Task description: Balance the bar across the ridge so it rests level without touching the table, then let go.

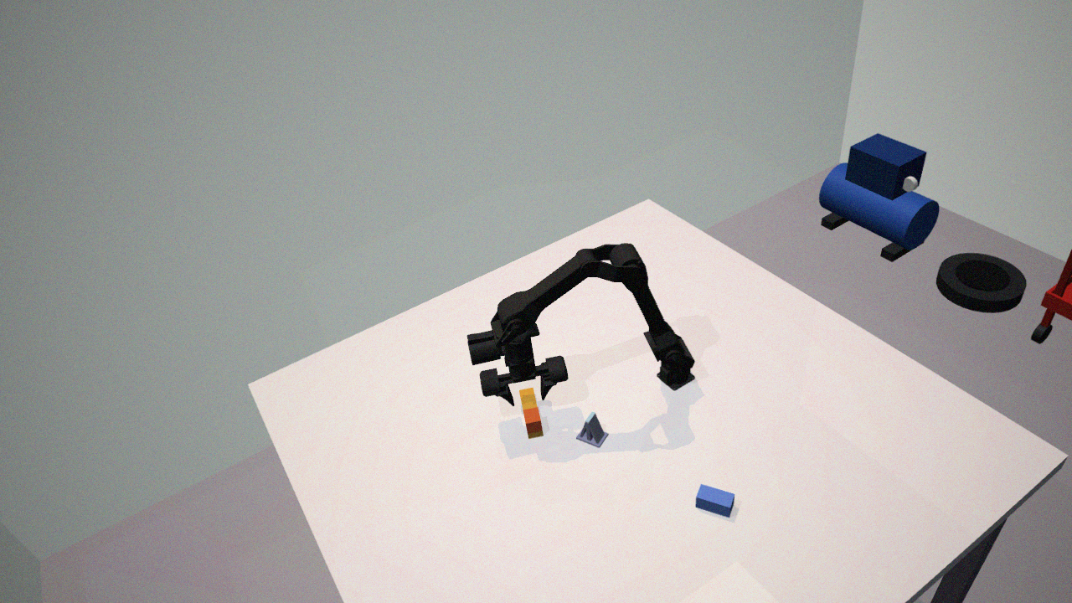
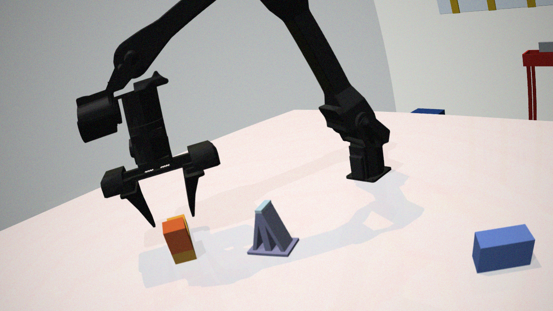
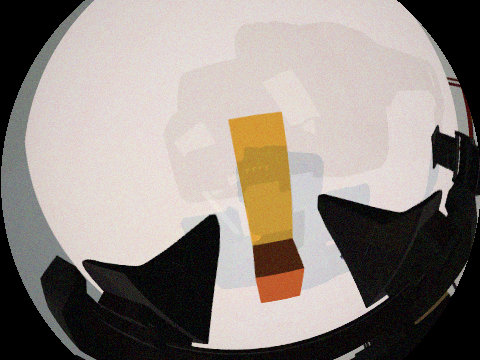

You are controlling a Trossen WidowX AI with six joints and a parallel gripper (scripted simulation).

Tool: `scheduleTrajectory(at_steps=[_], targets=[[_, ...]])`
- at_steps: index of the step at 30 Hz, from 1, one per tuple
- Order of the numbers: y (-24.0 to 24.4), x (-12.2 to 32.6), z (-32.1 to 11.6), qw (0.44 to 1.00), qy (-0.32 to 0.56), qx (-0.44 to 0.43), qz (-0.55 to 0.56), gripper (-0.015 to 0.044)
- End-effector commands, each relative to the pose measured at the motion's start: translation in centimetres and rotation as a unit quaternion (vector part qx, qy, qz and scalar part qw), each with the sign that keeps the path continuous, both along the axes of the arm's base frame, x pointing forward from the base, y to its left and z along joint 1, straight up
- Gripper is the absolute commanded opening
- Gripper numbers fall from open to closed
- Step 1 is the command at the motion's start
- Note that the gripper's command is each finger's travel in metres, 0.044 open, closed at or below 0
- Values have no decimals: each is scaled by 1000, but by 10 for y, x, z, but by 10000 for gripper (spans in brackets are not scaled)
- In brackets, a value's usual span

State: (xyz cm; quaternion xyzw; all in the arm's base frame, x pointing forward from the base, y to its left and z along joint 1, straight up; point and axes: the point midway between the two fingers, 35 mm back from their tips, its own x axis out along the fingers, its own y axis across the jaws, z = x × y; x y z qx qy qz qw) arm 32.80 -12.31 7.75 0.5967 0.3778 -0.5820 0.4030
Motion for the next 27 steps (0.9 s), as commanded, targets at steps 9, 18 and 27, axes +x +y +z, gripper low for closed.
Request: scheduleTrajectory(at_steps=[9,18,27], targets=[[1,0,-20,1000,1,3,-2,315],[1,0,-26,1000,1,3,-2,315],[1,0,-26,1000,1,3,-2,315]])
